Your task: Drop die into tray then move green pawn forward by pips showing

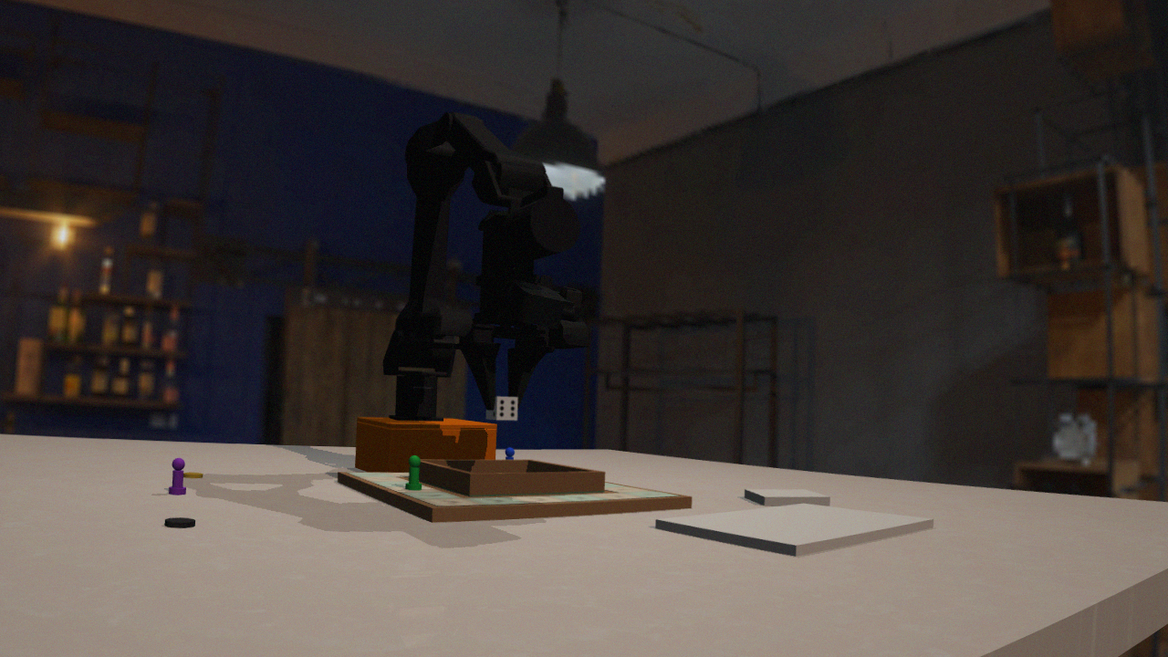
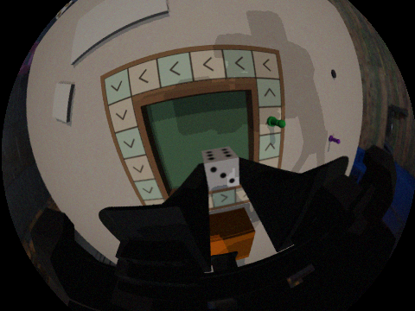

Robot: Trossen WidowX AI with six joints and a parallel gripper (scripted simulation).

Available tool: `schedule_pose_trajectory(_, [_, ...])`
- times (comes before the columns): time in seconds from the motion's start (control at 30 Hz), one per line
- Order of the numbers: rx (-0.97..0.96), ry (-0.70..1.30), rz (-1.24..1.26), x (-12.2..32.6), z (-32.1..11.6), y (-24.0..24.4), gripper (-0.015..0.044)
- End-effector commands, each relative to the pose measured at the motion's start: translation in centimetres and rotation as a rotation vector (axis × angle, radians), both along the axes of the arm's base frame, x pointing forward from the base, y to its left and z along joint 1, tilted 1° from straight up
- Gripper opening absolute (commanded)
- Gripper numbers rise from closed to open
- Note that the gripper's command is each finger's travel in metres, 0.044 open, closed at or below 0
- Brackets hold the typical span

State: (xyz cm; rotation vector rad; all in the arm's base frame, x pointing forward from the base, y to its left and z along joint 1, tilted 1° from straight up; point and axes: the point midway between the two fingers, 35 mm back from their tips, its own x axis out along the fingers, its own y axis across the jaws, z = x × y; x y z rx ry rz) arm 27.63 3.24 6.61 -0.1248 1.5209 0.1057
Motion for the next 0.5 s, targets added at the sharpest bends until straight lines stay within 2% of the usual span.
schedule_pose_trajectory(0.0, [-0.006, 0.007, -0.005, -0.6, -0.4, 0.8, 0.0])
schedule_pose_trajectory(0.1, [0.003, -0.043, -0.005, -0.5, -0.6, 0.8, 0.0])
schedule_pose_trajectory(0.47, [0.06, -0.412, 0.003, 0.5, -1.4, 0.8, 0.0])
